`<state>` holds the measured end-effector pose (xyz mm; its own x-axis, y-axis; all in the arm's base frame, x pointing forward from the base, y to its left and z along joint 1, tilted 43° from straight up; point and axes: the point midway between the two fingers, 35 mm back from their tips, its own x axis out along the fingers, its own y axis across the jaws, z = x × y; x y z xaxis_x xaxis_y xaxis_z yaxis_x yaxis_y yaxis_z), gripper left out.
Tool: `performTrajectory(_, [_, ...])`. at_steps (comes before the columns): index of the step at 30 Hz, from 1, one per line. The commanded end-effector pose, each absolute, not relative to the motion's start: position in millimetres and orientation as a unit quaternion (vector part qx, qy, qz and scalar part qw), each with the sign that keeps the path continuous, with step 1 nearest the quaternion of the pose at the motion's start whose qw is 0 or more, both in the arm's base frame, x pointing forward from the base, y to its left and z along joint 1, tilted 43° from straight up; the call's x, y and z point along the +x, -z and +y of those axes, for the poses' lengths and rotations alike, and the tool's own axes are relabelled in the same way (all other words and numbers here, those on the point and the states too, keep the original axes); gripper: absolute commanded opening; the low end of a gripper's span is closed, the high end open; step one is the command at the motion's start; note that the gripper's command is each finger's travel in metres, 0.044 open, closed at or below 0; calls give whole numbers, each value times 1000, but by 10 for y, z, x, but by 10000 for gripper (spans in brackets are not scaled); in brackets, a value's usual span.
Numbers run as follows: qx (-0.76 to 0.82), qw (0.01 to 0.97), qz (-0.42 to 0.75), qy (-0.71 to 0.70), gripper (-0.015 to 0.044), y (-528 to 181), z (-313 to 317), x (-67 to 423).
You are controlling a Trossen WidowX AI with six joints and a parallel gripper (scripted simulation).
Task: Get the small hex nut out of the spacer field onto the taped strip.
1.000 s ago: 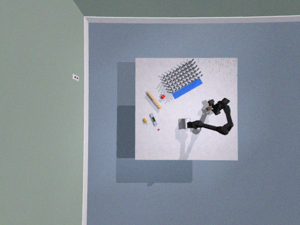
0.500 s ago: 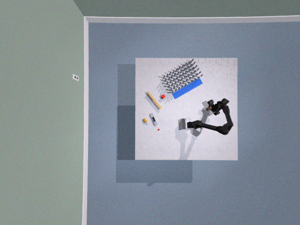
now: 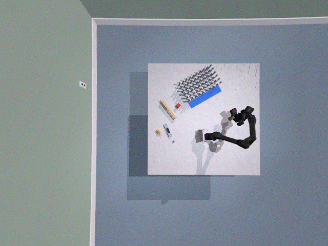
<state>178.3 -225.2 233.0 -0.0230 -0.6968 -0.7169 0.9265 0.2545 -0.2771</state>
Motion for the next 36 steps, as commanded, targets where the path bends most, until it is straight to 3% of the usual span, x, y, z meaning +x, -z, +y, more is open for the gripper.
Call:
performTrajectory(1, [142,681,401,596,0,-2364,-2219,1767])
performTrajectory(17, [-29,698,535,475,0,-2330,-2249,1785])
performTrajectory(36, [-36,698,539,470,0,-2210,-2370,1793])
